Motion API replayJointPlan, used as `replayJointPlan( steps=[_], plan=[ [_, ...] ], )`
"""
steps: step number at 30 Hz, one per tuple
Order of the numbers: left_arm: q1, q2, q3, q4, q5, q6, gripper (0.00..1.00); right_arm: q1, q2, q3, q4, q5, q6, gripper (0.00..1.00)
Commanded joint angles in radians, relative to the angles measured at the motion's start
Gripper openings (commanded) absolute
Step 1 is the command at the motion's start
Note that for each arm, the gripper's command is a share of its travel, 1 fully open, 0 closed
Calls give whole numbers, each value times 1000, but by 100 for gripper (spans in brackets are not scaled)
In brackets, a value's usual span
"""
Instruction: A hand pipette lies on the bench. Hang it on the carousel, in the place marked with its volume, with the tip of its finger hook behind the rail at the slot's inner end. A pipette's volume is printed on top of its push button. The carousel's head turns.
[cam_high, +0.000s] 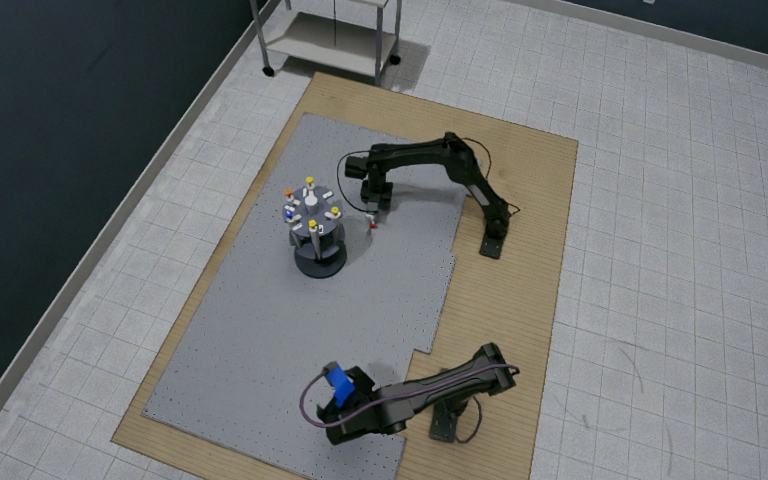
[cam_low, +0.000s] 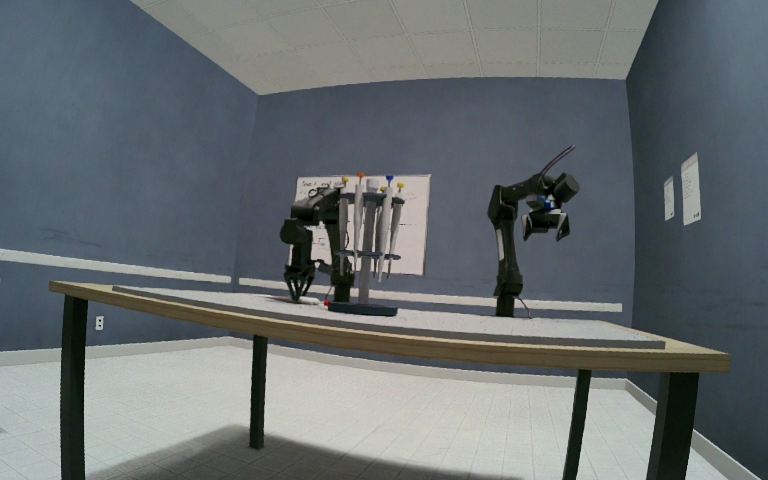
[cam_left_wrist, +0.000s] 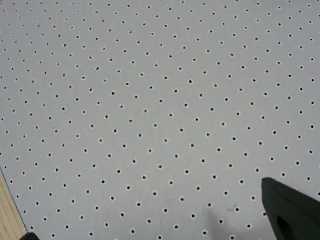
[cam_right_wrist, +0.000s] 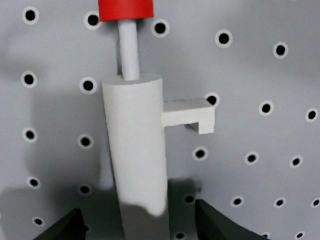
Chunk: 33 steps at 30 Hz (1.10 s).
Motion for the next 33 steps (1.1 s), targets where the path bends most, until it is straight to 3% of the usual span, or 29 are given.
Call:
replayJointPlan(
  steps=[1,16,17,33],
  plan=[
    [6,-5,14,13,20,9,100,6,3,-15,36,-2,-2,54],
    [6,-5,14,13,20,9,100,1,-3,-10,39,-1,-1,54],
    [6,-5,14,13,20,9,100,6,-6,10,52,-2,-2,12],
    [6,-5,14,13,20,9,100,1,-3,-10,39,-1,-1,12]
  ],
)
